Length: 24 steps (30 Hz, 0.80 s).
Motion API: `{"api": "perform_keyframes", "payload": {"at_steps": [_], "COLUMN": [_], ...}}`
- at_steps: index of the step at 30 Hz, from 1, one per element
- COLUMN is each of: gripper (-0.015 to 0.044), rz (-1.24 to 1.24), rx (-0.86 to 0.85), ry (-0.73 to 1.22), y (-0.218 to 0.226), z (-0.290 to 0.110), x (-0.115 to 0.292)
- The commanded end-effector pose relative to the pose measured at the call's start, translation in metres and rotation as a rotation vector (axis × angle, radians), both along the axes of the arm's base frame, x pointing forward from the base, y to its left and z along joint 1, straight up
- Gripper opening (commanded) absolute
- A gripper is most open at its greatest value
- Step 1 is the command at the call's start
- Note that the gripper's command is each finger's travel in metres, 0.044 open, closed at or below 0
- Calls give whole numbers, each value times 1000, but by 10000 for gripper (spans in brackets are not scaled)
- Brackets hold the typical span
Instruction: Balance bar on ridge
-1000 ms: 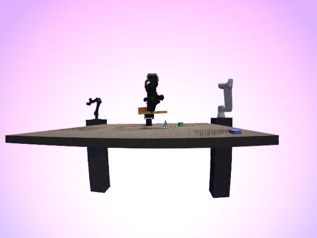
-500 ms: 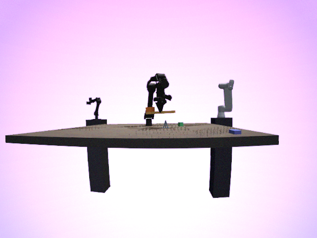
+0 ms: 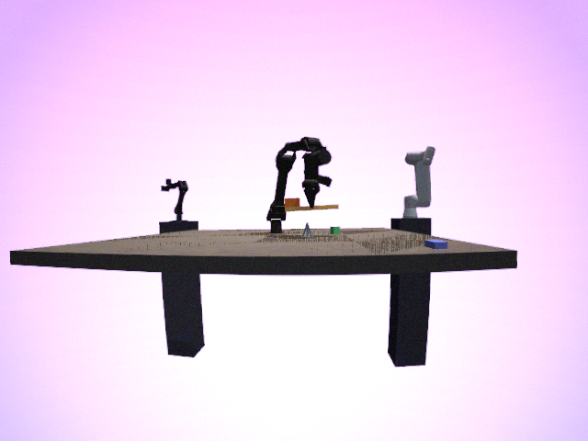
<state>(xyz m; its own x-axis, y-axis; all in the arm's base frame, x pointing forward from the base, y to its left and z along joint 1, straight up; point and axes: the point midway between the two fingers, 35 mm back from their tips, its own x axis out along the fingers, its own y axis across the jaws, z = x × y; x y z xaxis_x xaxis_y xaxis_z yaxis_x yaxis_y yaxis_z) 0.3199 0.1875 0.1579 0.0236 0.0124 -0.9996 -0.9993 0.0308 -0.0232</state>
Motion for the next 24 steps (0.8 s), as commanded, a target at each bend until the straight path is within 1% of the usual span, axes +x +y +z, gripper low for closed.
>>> {"api": "perform_keyframes", "payload": {"at_steps": [1, 24], "gripper": [0, 0], "rz": [5, 7], "rx": [4, 4], "ry": [-3, -3], "y": [7, 9], "z": [2, -32], "x": [-4, -4]}}
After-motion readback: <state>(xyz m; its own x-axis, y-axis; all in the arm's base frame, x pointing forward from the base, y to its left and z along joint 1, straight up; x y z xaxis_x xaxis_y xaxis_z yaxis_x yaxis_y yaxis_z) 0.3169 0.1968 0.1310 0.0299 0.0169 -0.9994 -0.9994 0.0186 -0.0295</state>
